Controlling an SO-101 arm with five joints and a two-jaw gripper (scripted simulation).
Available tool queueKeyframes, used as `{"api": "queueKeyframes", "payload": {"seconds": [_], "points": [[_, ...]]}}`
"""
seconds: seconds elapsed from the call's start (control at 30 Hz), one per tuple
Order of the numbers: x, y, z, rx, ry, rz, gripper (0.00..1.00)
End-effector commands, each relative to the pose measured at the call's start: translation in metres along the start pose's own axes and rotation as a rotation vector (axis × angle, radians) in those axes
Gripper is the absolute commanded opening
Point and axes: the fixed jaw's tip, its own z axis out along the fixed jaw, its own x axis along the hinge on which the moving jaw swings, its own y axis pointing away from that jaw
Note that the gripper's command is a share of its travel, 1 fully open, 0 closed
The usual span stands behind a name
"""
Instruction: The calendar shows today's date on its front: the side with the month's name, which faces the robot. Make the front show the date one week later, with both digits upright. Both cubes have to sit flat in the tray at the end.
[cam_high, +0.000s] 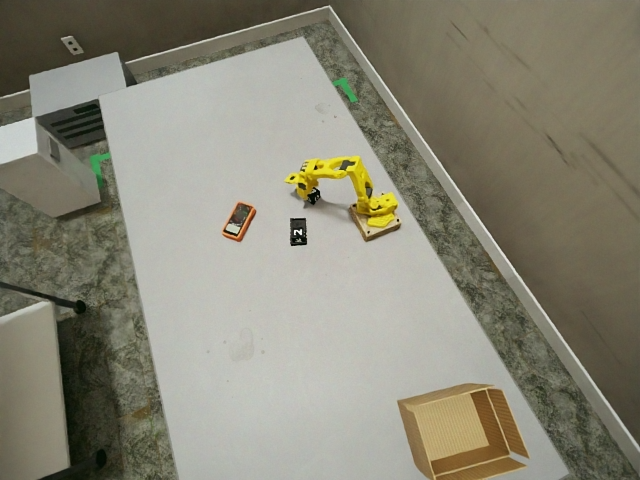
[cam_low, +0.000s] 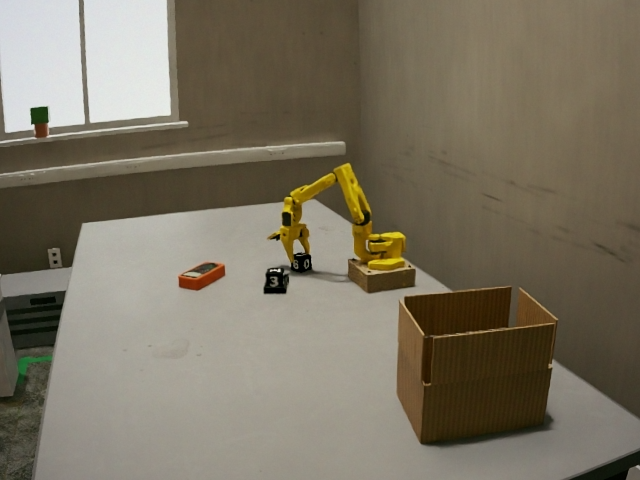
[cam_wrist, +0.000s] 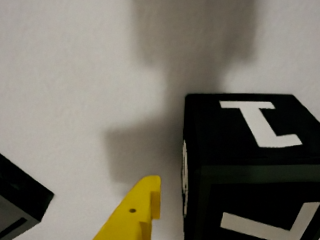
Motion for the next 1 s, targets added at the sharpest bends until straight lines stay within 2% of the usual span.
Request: {"api": "queueKeyframes", "payload": {"seconds": [0.0,0.27,0.97], "points": [[0.0029,-0.003,0.0072,0.004,0.017,0.017,0.35],[0.0034,-0.0031,0.0117,0.004,0.017,0.017,0.35],[0.0034,-0.0044,0.0119,0.004,0.017,0.017,0.33]]}}
